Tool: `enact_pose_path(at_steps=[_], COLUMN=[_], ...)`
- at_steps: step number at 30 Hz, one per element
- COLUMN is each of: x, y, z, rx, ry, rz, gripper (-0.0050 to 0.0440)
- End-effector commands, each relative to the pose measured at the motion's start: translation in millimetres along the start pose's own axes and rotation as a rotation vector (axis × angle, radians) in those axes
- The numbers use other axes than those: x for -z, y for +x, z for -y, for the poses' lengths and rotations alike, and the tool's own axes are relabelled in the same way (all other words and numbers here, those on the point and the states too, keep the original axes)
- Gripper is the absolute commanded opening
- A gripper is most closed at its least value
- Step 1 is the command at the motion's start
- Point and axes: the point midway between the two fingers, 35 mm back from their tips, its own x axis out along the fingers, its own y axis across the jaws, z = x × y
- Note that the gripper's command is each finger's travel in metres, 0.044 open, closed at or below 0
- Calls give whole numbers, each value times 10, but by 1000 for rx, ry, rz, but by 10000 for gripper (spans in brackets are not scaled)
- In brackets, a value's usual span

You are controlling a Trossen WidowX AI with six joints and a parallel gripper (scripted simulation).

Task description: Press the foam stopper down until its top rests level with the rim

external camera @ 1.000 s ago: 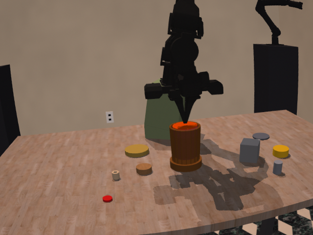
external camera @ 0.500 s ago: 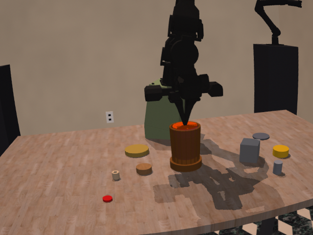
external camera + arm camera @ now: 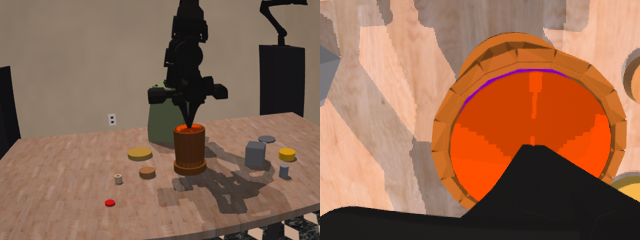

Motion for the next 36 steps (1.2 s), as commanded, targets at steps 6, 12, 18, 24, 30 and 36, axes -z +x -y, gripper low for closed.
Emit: enact_pose_path(at_steps=[6, 12, 18, 24, 30, 36], x=[-19, -15, -9, -6, -3, 0], y=[-19, -14, -6, 1, 8, 16], z=[-4, -5, -5, -5, -6, -6], rx=[1, 1, 1, 1, 1, 1], ry=[0, 0, 0, 0, 0, 0], rz=[16, 16, 16, 16, 16, 16], gripper=[0, 0, 0, 0, 0, 0])
